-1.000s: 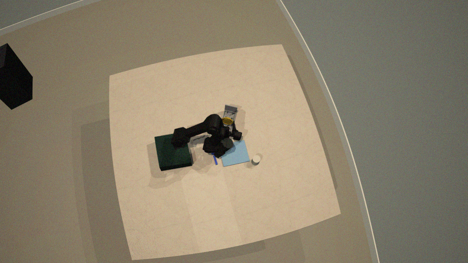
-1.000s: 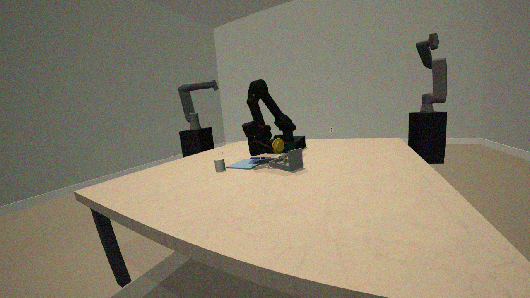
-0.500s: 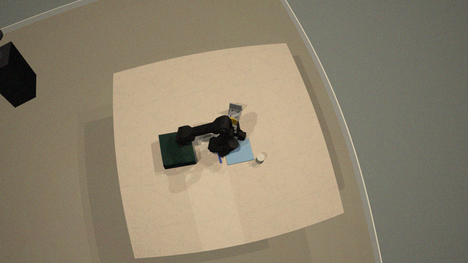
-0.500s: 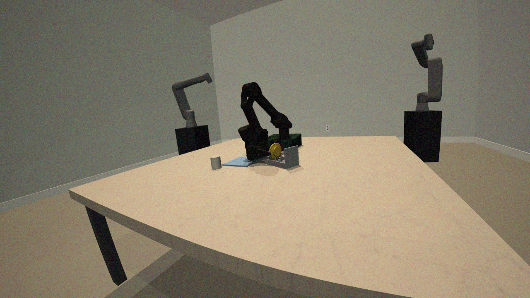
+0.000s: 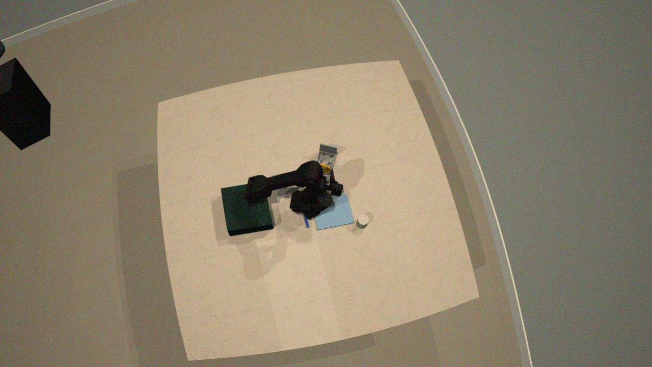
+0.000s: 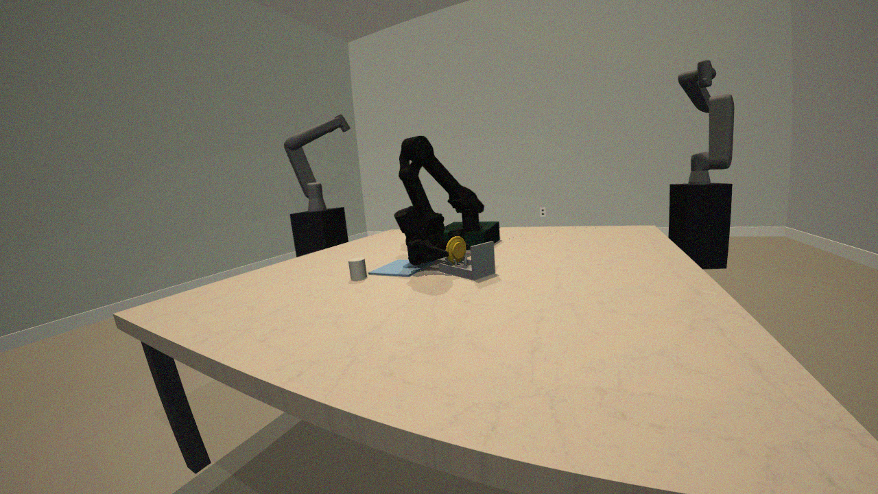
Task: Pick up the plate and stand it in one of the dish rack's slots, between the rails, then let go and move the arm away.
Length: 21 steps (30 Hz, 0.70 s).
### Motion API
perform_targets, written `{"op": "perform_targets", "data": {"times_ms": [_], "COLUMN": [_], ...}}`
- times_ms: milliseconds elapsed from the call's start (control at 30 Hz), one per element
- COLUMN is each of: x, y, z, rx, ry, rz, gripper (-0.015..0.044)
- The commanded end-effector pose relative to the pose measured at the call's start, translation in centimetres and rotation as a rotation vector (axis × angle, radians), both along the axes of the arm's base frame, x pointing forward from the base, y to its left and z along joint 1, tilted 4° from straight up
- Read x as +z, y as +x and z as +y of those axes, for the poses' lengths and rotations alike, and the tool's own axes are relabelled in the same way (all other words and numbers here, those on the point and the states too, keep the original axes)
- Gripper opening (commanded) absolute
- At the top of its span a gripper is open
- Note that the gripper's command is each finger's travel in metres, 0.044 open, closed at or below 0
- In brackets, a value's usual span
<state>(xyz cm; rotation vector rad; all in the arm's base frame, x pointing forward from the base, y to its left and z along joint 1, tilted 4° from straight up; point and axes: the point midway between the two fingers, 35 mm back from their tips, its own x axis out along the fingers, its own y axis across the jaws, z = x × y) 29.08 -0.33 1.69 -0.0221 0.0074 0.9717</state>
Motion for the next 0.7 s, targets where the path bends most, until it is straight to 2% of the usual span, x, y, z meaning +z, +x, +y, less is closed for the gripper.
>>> {"op": "perform_targets", "data": {"times_ms": [0,267,567,667], "x": [0.0,0.0,0.2,2.7], "y": [0.0,0.0,0.0,0.2], "z": [0.0,0.0,0.0,-0.3], "rx": [0.000,0.000,0.000,-0.001], "ry": [0.000,0.000,0.000,0.004], "rz": [0.000,0.000,0.000,-0.005], "gripper": [0.0184,0.0394,0.0400,0.0400]}}
